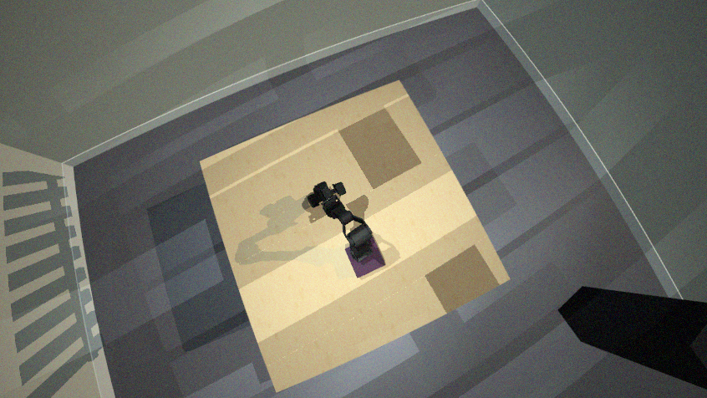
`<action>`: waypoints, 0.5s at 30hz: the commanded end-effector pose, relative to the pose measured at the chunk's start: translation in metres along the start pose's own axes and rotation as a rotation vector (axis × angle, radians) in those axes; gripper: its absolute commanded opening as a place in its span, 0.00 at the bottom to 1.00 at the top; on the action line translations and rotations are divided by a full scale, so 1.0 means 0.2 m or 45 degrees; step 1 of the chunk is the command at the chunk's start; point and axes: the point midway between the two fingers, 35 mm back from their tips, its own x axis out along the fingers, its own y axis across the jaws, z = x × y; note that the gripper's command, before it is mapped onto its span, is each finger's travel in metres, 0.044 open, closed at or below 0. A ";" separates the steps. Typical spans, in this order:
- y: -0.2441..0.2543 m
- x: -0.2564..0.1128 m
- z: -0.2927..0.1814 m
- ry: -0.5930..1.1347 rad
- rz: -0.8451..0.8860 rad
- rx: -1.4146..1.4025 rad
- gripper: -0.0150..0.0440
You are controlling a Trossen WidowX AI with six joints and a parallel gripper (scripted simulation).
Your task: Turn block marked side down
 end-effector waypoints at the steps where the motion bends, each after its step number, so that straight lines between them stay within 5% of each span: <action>1: -0.02 -0.22 0.05 0.178 0.009 0.021 1.00; 15: -0.01 -0.19 0.11 0.328 0.011 0.014 1.00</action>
